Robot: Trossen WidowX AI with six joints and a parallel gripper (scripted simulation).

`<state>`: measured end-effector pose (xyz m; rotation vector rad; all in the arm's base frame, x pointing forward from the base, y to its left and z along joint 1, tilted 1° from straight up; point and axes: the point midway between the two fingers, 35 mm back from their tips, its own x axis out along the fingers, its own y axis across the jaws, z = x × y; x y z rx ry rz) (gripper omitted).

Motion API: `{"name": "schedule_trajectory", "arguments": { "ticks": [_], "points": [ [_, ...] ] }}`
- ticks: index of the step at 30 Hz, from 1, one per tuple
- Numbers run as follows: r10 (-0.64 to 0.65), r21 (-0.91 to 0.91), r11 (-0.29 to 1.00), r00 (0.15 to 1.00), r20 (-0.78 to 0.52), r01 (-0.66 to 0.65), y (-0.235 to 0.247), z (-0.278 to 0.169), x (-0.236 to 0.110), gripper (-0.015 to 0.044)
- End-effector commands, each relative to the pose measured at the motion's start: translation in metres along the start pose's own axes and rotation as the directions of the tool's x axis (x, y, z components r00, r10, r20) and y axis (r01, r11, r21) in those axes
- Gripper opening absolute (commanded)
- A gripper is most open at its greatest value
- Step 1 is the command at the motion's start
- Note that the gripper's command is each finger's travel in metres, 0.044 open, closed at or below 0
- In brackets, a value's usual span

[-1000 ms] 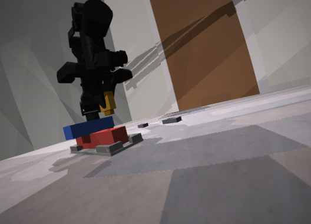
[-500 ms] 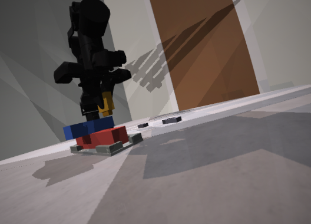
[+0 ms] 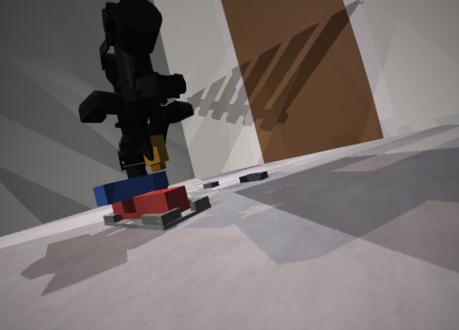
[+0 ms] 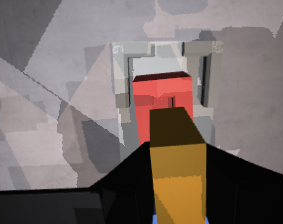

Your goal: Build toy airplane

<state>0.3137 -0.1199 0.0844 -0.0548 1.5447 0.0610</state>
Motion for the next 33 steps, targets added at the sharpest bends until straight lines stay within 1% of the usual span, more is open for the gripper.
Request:
{"name": "schedule_trajectory", "arguments": {
  "ticks": [1,26,33],
  "points": [
    [-0.006,-0.003,1.0,1.0,0.0,0.006,-0.002,0.001,0.0,0.0065],
    [-0.005,-0.003,1.0,1.0,0.0,0.005,-0.002,0.001,0.039,0.0065],
    [-0.005,-0.003,1.0,1.0,0.0,0.005,-0.002,0.001,0.04,0.0065]
  ]
}}
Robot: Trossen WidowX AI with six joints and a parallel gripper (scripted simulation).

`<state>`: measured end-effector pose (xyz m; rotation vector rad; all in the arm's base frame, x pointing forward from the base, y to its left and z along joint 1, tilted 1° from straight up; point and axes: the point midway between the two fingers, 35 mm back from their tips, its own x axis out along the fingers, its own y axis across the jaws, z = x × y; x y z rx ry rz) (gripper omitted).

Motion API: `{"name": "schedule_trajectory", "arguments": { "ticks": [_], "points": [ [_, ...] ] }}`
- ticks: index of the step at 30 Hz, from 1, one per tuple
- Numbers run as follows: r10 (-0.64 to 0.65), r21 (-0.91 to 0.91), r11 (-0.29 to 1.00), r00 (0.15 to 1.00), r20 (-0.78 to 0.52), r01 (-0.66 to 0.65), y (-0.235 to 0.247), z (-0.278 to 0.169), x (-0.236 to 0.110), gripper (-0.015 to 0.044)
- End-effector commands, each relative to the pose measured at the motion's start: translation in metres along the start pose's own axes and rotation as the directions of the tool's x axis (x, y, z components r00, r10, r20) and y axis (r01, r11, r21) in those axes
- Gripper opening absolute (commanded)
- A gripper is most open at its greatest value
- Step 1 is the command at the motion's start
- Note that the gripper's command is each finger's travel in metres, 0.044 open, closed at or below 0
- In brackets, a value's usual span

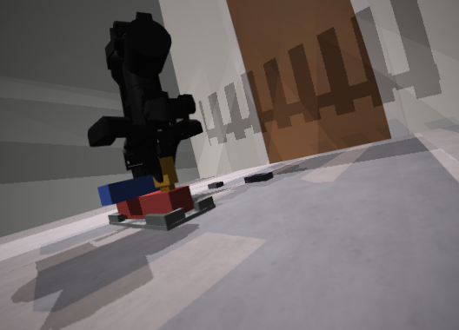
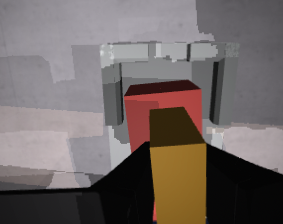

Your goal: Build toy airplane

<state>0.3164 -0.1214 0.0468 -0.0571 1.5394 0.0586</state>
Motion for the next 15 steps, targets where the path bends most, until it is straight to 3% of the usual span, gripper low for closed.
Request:
{"name": "schedule_trajectory", "arguments": {
  "ticks": [1,6,15],
  "points": [
    [-0.002,-0.003,1.0,1.0,-0.005,0.002,-0.0001,-0.0009,0.0019,0.0065],
    [-0.002,-0.003,1.0,1.0,-0.005,0.002,-0.0001,-0.0009,0.0019,0.0065],
    [0.001,0.0,1.0,1.0,-0.002,-0.001,0.0003,-0.0004,0.0012,0.0]
  ]
}}
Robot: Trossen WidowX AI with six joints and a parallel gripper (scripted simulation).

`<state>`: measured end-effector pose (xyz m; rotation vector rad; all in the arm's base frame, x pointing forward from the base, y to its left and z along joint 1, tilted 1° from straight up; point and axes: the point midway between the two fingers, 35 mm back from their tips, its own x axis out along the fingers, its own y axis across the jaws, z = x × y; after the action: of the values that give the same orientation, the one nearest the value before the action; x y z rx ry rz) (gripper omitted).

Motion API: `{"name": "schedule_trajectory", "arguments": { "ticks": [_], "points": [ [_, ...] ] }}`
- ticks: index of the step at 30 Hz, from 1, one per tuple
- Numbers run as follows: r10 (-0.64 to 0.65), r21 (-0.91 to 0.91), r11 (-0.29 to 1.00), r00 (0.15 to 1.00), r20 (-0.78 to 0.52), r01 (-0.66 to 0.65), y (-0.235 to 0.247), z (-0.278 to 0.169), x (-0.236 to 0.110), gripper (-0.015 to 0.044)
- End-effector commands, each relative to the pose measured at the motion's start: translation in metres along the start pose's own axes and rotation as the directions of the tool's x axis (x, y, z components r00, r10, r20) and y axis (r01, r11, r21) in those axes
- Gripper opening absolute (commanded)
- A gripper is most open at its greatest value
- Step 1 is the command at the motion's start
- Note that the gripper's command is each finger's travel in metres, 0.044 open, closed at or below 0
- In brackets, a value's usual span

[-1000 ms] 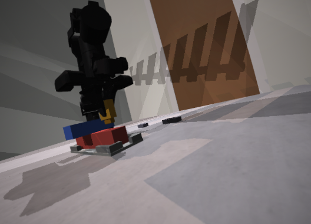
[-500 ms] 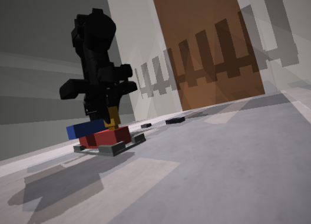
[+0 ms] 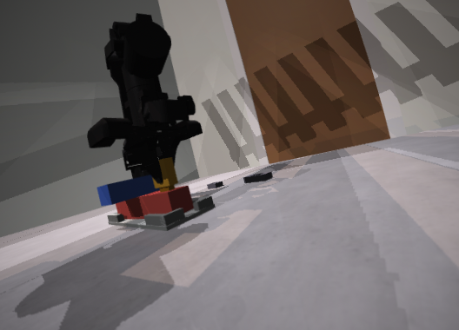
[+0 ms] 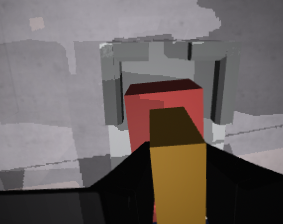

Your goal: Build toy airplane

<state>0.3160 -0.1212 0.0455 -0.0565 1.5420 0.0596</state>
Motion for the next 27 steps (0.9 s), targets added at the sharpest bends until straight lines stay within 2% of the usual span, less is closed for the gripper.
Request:
{"name": "schedule_trajectory", "arguments": {
  "ticks": [1,11,17,19,23,27],
  "points": [
    [0.0,0.0,1.0,1.0,0.0,0.0,0.0,0.0,0.0,0.0],
    [0.0,0.0,1.0,1.0,0.0,0.0,0.0,0.0,0.0,0.026],
    [0.0,0.0,1.0,1.0,0.0,0.0,0.0,0.0,-0.002,0.026],
    [-0.001,-0.001,1.0,1.0,0.0,0.001,-0.001,0.003,-0.022,0.026],
    [-0.003,-0.003,1.0,1.0,-0.002,0.003,0.0,0.002,-0.082,0.026],
    [-0.003,-0.003,1.0,1.0,-0.002,0.003,0.0,0.002,-0.092,0.026]
  ]
}}
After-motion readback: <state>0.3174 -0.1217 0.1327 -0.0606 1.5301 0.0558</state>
